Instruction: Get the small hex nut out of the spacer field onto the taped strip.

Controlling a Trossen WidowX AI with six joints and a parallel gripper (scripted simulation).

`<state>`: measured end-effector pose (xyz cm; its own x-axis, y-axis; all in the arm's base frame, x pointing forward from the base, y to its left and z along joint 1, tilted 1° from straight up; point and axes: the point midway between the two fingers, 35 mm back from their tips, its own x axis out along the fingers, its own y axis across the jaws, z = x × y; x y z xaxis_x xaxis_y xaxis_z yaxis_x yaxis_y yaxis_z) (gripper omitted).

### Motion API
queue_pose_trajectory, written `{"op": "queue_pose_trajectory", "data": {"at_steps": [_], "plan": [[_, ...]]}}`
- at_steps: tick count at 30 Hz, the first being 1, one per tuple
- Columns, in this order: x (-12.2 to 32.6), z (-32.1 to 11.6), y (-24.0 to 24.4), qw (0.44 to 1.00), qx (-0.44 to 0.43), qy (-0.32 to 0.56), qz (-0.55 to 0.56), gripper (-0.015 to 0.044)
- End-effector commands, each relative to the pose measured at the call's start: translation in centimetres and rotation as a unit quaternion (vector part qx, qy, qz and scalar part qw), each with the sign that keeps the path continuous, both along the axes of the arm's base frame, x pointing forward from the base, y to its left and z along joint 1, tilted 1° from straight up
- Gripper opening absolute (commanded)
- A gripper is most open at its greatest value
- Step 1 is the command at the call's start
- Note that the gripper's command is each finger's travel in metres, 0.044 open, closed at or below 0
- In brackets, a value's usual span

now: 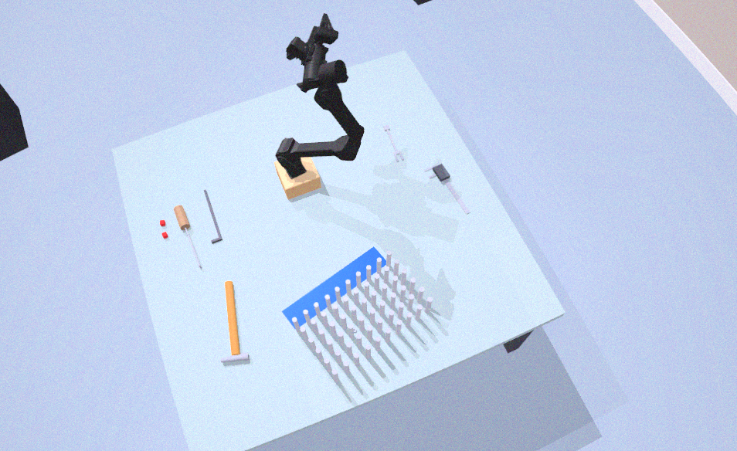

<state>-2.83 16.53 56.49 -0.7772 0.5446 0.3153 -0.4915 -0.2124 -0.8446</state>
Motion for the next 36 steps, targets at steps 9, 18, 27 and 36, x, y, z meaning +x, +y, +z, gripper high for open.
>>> {"op": "queue_pose_trajectory", "data": {"at_steps": [9, 18, 27, 36], "plan": [[-7.1, 2.4, -8.9, 0.981, 0.023, 0.058, 0.183, 0.044], [-11.2, 1.6, -21.5, 0.911, -0.002, 0.077, 0.404, 0.044], [-9.5, -1.3, -35.0, 0.789, -0.034, 0.061, 0.611, 0.044], [-2.1, -6.7, -46.3, 0.618, -0.071, 0.0, 0.783, 0.044]]}}
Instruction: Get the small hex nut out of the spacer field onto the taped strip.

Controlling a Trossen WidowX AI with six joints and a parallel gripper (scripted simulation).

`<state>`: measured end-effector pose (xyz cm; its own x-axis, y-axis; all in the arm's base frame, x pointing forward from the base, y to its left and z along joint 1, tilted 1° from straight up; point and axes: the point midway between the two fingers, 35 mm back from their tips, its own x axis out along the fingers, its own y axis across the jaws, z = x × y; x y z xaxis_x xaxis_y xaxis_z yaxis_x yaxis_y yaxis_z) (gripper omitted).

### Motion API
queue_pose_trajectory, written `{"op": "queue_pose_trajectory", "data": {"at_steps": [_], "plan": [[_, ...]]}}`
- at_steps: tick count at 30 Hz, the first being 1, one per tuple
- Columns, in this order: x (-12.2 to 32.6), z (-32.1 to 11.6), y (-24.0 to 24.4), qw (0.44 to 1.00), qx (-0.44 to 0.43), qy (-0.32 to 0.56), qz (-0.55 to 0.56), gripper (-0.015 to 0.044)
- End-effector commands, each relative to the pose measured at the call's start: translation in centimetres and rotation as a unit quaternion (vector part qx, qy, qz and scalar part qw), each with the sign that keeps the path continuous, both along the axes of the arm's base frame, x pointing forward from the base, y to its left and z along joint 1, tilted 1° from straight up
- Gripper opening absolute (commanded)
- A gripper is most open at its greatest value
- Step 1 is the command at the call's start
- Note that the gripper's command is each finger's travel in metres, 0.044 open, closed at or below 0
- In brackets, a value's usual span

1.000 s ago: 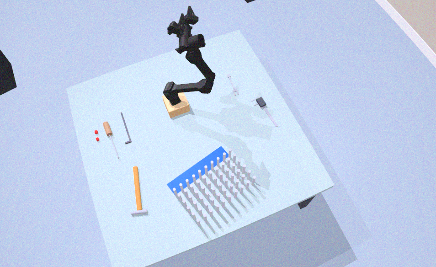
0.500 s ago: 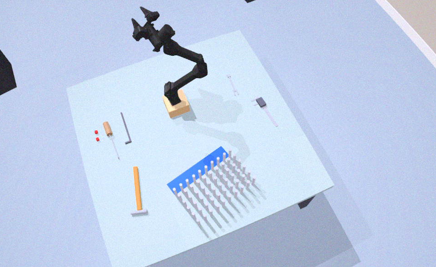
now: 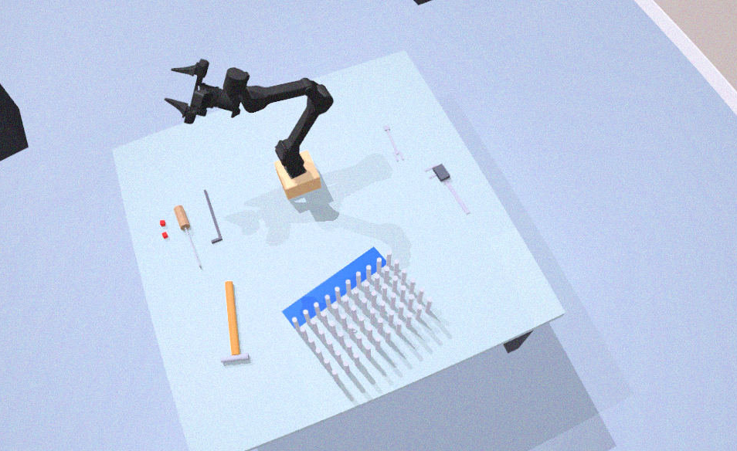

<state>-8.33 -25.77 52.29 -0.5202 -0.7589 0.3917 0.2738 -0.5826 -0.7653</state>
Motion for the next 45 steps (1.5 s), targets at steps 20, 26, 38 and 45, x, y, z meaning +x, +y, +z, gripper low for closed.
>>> {"op": "queue_pose_trajectory", "data": {"at_steps": [20, 26, 38, 45], "plan": [[29.9, -20.0, -10.2, 0.794, 0.169, -0.207, 0.545, 0.044], [37.4, -26.2, -6.5, 0.687, 0.253, -0.261, 0.629, 0.044], [47.0, -38.4, 6.9, 0.441, 0.454, -0.343, 0.694, 0.044], [48.2, -42.5, 13.0, 0.349, 0.534, -0.359, 0.681, 0.044]]}}
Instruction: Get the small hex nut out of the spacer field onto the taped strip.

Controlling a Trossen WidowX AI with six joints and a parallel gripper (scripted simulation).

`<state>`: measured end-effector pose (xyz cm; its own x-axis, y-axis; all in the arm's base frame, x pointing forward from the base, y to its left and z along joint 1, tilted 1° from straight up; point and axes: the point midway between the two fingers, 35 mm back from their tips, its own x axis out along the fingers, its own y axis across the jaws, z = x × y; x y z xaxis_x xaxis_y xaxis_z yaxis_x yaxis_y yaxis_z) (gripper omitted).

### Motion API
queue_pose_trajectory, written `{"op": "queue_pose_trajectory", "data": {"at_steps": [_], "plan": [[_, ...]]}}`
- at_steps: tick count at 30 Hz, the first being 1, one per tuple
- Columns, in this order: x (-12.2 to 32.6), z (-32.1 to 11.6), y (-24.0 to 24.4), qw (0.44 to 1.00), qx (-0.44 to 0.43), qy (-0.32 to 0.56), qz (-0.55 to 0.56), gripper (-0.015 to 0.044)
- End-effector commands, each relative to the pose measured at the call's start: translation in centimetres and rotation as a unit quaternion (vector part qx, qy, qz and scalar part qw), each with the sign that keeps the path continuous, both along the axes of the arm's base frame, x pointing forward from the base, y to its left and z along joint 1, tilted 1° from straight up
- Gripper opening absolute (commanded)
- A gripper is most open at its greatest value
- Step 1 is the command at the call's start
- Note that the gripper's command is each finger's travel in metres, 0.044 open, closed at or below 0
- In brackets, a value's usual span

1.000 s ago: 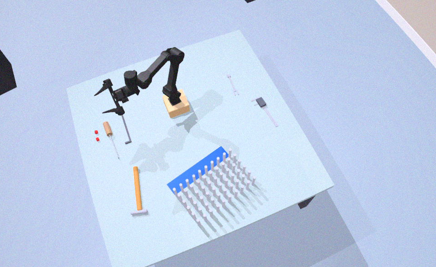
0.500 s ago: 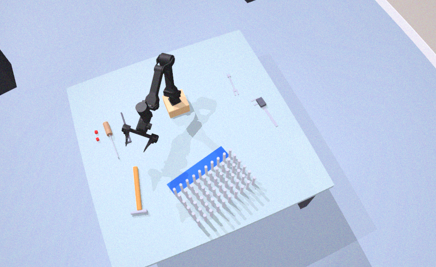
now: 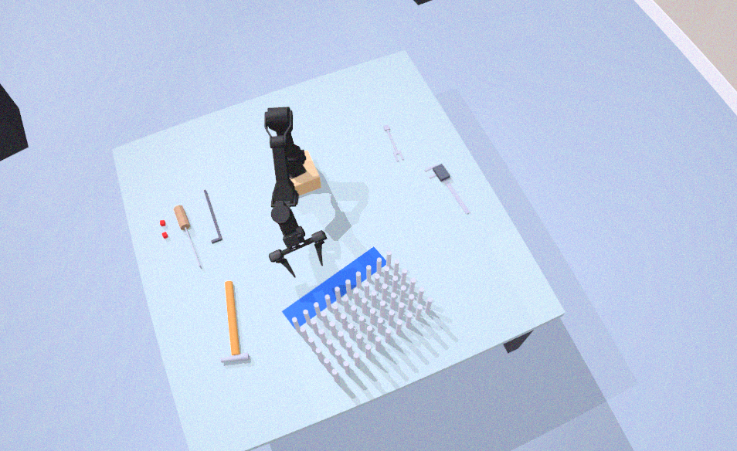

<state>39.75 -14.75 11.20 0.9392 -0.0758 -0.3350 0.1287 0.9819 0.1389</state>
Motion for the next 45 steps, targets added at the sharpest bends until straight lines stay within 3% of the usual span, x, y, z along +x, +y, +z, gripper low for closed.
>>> {"op": "queue_pose_trajectory", "data": {"at_steps": [1, 36, 45], "plan": [[0.2, -1.4, 1.9, 0.999, 0.034, 0.008, 0.024, 0.044], [0.2, -1.4, 1.8, 0.999, 0.035, 0.008, 0.022, 0.044], [-1.6, -2.1, -8.4, 0.986, 0.118, 0.054, -0.1, 0.044]]}}
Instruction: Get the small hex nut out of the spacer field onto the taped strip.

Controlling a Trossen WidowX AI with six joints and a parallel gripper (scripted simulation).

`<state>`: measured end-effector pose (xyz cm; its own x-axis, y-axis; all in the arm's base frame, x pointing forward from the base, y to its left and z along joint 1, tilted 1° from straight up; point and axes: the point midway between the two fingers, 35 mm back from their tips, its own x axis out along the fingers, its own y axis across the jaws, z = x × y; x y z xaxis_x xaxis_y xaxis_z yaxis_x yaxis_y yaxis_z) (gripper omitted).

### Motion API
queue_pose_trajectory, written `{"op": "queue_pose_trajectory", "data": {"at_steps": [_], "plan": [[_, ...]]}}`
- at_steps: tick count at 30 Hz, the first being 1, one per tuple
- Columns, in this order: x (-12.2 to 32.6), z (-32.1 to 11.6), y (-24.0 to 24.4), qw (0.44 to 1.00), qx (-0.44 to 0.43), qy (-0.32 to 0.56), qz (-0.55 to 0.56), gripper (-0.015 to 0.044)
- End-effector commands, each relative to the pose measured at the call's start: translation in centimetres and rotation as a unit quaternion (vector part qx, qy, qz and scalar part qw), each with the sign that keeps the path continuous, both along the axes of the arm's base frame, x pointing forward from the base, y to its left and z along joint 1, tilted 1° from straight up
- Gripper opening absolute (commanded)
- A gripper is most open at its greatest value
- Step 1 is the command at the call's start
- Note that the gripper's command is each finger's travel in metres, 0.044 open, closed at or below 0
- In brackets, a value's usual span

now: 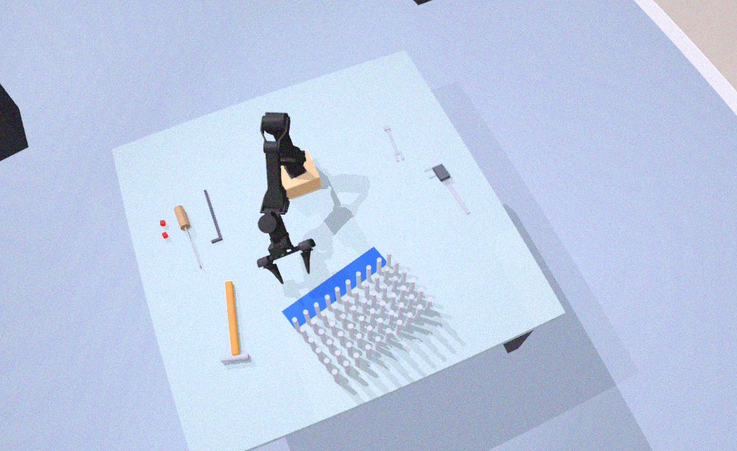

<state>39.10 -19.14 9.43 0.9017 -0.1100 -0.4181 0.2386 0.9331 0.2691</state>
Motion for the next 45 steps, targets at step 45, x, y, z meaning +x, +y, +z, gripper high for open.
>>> {"op": "queue_pose_trajectory", "data": {"at_steps": [45], "plan": [[-46.8, 2.9, -25.4, 0.232, 0.692, -0.077, -0.679, 0.044]]}}
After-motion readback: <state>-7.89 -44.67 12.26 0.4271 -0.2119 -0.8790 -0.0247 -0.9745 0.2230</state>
